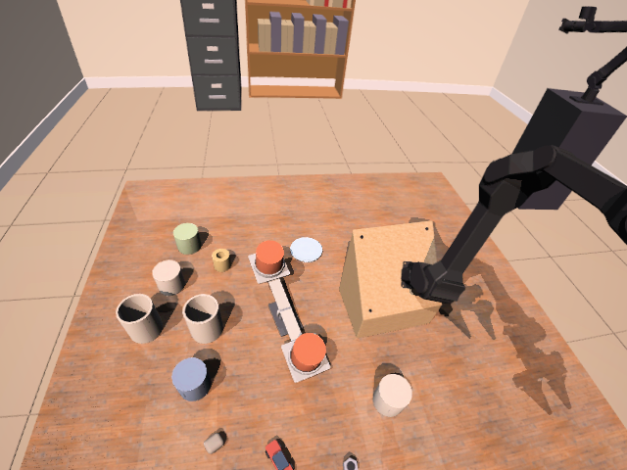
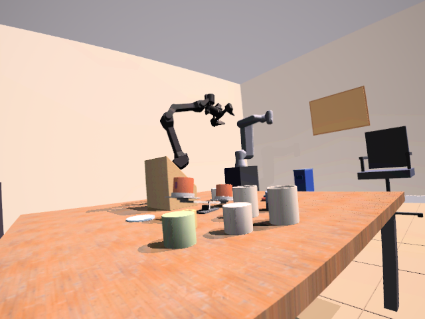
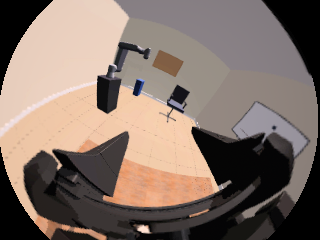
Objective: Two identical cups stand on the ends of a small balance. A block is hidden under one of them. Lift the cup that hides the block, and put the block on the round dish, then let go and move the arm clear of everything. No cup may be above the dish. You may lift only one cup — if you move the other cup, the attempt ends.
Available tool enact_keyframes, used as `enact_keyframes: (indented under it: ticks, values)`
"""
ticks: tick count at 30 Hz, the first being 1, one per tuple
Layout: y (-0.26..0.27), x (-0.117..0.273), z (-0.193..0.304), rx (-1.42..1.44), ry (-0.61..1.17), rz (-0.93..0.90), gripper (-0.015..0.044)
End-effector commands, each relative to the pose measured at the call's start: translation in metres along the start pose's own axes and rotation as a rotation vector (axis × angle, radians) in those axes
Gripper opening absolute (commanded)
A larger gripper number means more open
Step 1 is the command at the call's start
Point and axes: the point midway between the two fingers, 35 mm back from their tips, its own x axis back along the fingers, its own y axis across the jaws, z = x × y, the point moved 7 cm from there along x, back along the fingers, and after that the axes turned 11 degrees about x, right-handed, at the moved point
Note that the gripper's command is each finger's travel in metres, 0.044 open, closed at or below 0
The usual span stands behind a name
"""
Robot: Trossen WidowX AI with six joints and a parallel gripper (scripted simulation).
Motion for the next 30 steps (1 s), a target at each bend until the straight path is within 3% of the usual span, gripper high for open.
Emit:
enact_keyframes:
  ticks: [1, 9, 18, 30]
  values:
    - [0.001, -0.016, 0.021, 0.031, 0.092, 0.031, 0.0440]
    - [-0.002, -0.044, 0.084, 0.100, 0.333, 0.050, 0.0440]
    - [-0.015, -0.044, 0.152, 0.176, 0.596, 0.057, 0.0440]
    - [-0.048, -0.006, 0.266, 0.107, 0.973, 0.039, 0.0440]
